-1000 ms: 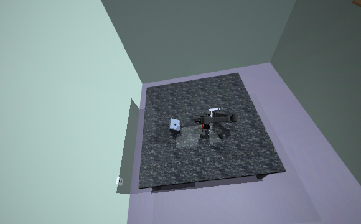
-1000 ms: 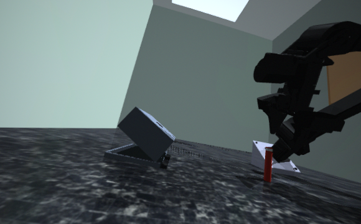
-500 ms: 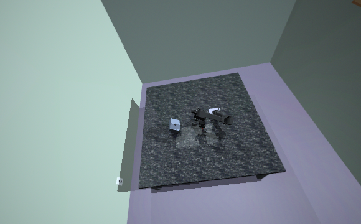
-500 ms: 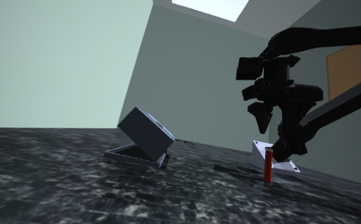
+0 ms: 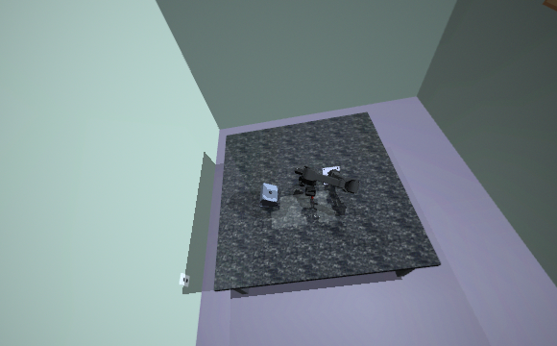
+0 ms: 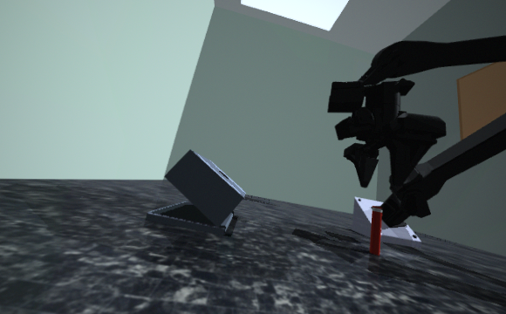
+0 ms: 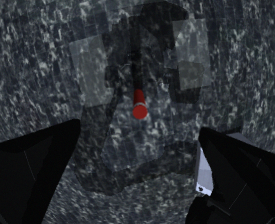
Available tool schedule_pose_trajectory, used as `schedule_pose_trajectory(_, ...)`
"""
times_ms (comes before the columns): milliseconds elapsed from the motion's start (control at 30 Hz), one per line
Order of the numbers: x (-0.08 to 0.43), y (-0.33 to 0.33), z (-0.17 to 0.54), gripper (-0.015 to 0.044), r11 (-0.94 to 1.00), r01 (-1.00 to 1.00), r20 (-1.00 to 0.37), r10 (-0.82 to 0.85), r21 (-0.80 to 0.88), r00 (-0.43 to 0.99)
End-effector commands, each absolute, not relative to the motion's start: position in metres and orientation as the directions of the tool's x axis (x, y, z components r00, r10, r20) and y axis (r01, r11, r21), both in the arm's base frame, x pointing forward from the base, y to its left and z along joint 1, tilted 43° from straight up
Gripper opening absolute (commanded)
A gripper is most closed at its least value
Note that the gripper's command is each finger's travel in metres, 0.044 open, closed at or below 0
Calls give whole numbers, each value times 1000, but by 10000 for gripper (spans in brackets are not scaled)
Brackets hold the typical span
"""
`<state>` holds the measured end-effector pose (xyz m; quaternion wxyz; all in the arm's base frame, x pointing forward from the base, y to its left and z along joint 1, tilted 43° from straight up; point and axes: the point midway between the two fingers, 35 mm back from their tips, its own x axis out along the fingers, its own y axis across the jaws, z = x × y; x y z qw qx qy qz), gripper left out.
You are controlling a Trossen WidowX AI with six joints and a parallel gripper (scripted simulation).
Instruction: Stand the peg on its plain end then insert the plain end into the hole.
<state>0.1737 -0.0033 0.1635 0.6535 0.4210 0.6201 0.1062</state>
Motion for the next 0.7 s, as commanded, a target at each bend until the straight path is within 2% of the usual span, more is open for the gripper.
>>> schedule_pose_trajectory(0, 175, 2, 158, 440, 615, 418, -728, 658, 668, 195)
schedule_pose_trajectory(667, 182, 19, 139, 440, 612, 453, -740, 648, 648, 181)
